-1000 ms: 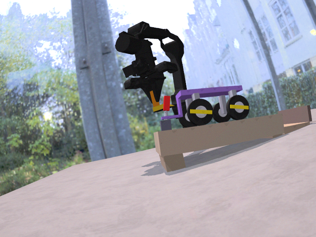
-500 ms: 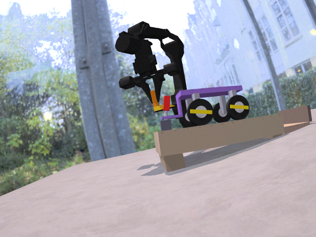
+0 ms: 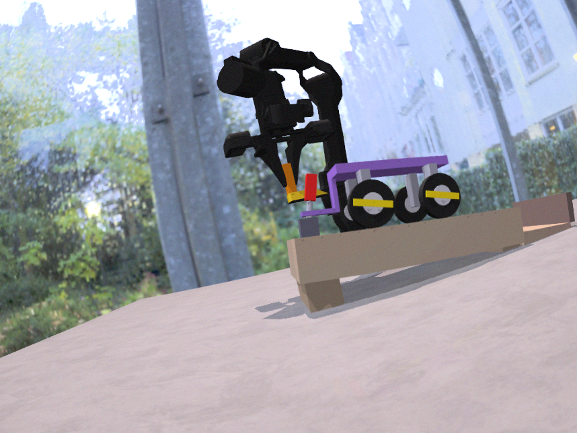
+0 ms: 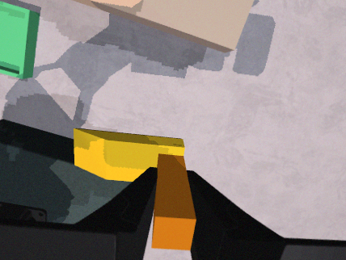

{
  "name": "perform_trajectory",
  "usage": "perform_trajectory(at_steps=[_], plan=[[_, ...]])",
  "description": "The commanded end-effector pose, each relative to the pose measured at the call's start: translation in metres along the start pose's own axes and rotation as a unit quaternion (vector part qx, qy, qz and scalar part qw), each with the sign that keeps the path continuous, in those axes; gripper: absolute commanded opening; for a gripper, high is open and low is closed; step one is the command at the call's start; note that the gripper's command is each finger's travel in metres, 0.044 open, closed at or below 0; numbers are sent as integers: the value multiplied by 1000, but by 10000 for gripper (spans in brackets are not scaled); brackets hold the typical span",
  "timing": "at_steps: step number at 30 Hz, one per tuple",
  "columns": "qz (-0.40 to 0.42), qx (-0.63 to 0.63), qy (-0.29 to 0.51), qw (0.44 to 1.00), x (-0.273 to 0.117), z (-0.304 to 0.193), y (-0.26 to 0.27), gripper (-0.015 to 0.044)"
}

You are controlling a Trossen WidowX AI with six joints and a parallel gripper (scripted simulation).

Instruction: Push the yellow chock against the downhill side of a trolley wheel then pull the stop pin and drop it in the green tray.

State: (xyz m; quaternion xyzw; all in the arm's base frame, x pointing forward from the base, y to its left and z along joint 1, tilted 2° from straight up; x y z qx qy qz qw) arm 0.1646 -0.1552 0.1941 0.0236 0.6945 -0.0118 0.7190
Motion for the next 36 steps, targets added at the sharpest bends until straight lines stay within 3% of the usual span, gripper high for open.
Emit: perform_trajectory(at_steps=[1, 18, 36], plan=[[-1, -55, 1, 998, 0, 0, 0, 0], [0, -337, 1, 941, 0, 0, 0, 0], [0, -612, 1, 791, 0, 0, 0, 0]])
Point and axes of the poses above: the point midway between the two fingers, 35 mm back from their tips, its own x axis out along the fingers, its own y axis across the jaws, z = x × y, the point moved 4 cm from there along -x, back along the fingers, and after that the axes turned 7 degrees about x, right-handed, at the moved point
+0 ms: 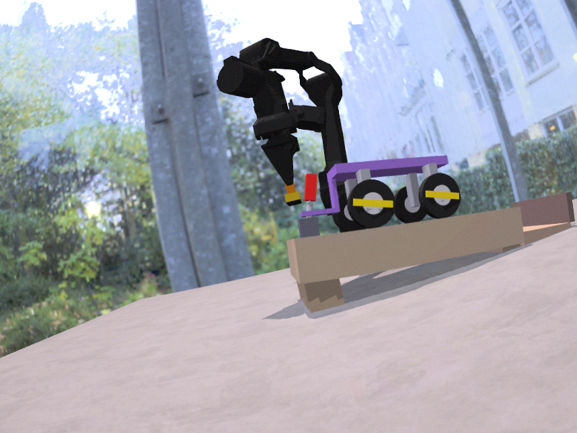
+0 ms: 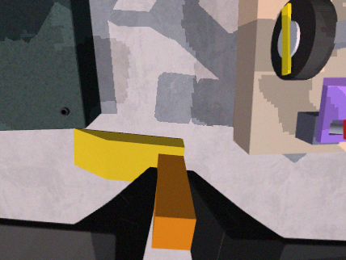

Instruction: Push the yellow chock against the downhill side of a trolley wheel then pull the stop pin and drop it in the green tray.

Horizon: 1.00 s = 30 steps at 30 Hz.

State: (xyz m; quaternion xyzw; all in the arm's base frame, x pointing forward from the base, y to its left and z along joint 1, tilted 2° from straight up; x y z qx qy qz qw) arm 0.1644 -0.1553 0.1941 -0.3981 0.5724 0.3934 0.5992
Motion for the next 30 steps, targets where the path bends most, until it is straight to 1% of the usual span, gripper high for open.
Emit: perform_trajectory(at_steps=[1, 10, 30], plan=[[1, -54, 0, 999, 0, 0, 0, 0], [1, -65, 0, 998, 0, 4, 0, 0], [0, -65, -3, 998, 1, 78, -6, 0]])
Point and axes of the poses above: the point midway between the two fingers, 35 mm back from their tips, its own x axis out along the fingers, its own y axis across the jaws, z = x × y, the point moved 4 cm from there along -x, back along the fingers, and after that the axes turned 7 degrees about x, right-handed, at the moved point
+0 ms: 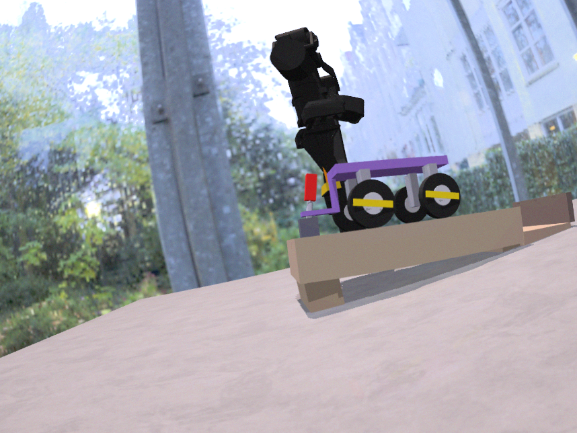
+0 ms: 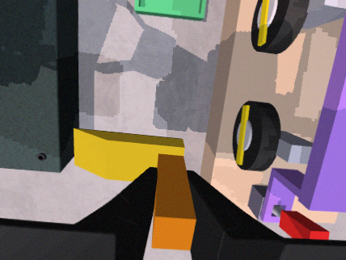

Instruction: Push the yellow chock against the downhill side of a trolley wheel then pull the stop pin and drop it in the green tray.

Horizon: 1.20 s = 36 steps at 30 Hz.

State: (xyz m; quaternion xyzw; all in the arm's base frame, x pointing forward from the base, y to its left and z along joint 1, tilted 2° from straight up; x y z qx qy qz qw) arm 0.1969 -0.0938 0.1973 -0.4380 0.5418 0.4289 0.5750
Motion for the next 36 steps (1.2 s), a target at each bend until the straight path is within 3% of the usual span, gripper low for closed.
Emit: perform_trajectory(at_steps=[1, 36], plan=[[4, 1, -1, 1000, 2, 12, -1, 0], [4, 1, -7, 1000, 14, 143, -9, 0]])
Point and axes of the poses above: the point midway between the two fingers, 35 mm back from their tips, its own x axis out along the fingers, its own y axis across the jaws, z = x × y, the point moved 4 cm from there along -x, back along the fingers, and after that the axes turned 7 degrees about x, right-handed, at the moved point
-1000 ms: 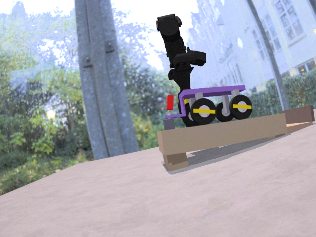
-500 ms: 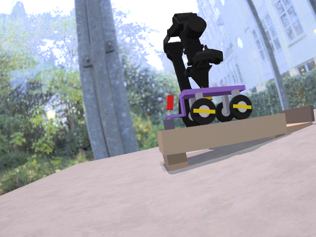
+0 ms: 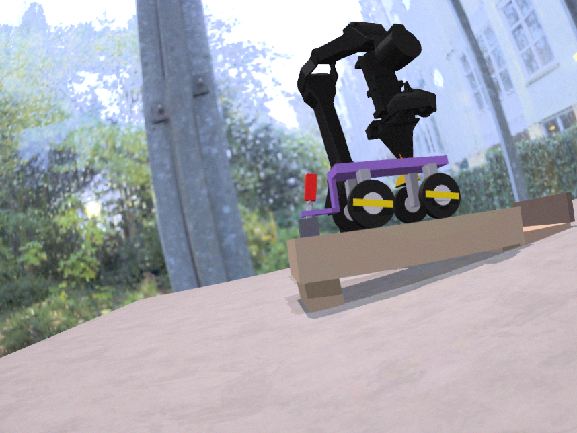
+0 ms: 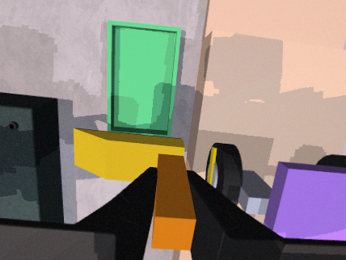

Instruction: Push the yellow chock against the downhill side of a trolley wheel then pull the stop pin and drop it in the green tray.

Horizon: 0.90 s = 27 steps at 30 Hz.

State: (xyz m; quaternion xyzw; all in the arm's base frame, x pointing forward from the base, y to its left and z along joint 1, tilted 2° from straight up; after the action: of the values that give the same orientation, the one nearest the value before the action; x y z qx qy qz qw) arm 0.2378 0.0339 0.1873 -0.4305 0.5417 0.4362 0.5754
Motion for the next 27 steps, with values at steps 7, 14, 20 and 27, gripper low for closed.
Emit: perform_trajectory(at_steps=[7, 14, 20, 27], plan=[[-4, 0, -2, 1000, 3, 40, -4, 0], [-5, 0, -3, 1000, 5, 72, -7, 0], [-3, -58, 1, 998, 5, 76, -8, 0], [0, -180, 9, 984, 5, 78, -9, 0]])
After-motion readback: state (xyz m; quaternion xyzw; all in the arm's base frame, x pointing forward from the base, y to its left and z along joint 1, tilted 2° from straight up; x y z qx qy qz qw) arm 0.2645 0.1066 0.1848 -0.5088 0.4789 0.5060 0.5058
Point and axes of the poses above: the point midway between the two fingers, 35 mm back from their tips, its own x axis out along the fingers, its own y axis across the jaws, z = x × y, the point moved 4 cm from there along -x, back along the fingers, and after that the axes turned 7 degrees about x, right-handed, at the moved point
